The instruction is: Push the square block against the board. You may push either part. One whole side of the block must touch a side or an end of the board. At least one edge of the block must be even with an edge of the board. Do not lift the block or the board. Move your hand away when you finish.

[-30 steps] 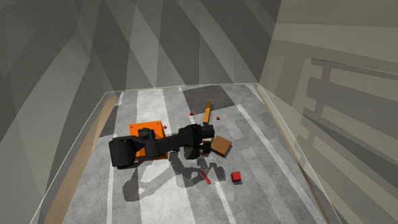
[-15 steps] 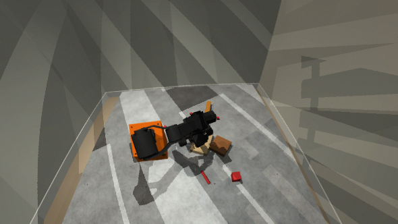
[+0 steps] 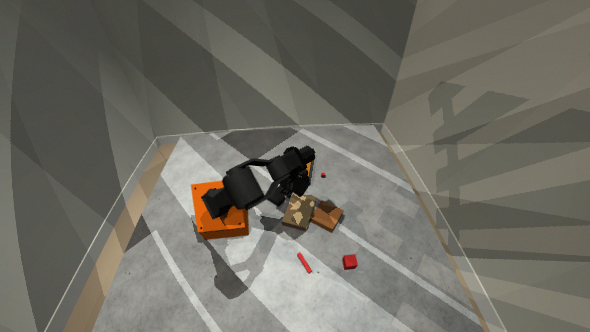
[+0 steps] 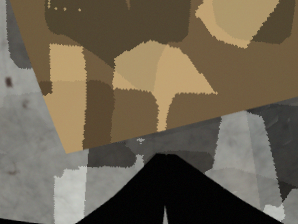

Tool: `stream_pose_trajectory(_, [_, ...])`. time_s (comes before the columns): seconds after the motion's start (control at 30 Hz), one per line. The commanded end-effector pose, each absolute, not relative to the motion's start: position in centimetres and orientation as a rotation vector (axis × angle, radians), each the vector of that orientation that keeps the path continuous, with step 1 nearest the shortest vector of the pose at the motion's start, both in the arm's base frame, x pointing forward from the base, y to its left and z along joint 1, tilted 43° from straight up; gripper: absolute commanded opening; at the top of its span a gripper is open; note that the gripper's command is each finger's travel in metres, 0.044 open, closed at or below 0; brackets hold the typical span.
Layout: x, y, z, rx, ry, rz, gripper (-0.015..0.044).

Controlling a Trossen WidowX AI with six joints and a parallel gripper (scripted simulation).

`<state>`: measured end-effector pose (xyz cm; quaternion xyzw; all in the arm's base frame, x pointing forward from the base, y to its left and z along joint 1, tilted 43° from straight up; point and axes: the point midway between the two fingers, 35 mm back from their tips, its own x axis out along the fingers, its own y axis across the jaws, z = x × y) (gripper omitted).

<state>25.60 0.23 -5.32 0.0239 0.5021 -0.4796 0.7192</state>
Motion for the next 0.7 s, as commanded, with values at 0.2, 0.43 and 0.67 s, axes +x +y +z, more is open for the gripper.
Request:
stream_pose_trajectory(0.2, [24.9,3.3,-8.9,-0.213,1.265,-0.886,0.0000])
stream_pose_trajectory(0.43, [24.9,2.7,-9.6,-0.218,1.270,-0.883,0.0000])
stream_pose_trajectory(0.67, [25.0,-0.5,-12.9,-0.220,1.267,-0.886,0.0000])
